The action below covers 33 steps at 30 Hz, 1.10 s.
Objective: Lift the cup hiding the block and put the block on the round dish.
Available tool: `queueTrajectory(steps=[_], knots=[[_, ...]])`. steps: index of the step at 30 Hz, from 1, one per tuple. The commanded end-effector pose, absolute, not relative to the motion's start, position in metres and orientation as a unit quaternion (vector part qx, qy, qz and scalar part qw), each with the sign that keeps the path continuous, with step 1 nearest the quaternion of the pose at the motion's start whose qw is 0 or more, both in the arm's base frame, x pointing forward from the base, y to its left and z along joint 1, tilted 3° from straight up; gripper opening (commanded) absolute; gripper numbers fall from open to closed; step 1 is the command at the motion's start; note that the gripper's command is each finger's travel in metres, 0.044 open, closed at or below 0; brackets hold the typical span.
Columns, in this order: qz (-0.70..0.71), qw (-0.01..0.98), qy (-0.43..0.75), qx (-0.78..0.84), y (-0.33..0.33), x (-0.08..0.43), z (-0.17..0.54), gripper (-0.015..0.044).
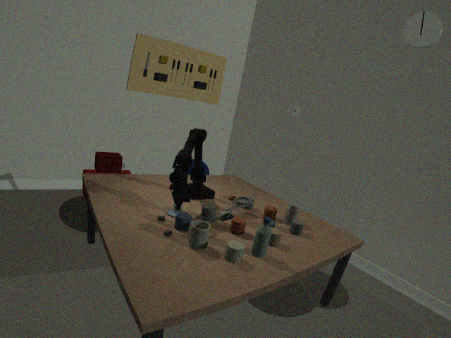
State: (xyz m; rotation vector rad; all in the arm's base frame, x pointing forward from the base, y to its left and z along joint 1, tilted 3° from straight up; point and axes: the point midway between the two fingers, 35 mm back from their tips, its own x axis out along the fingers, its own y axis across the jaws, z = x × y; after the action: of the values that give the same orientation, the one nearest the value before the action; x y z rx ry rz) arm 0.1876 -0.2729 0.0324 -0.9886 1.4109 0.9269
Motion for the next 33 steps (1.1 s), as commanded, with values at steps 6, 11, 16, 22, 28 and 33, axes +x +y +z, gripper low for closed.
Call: queueTrajectory(steps=[6, 11, 16, 22, 28, 33], knots=[[0.396, 0.557, 0.598, -0.419, -0.273, 0.186, 0.017, 0.0], [0.394, 0.559, 0.598, -0.418, -0.273, 0.187, 0.018, 0.0053], [0.394, 0.559, 0.598, -0.418, -0.273, 0.187, 0.018, 0.0184], [0.394, 0.559, 0.598, -0.418, -0.273, 0.187, 0.018, 0.0341], [0.395, 0.557, 0.598, -0.419, -0.271, 0.188, 0.062, 0.044], [0.396, 0.557, 0.598, -0.419, -0.27, 0.188, 0.075, 0.044]])
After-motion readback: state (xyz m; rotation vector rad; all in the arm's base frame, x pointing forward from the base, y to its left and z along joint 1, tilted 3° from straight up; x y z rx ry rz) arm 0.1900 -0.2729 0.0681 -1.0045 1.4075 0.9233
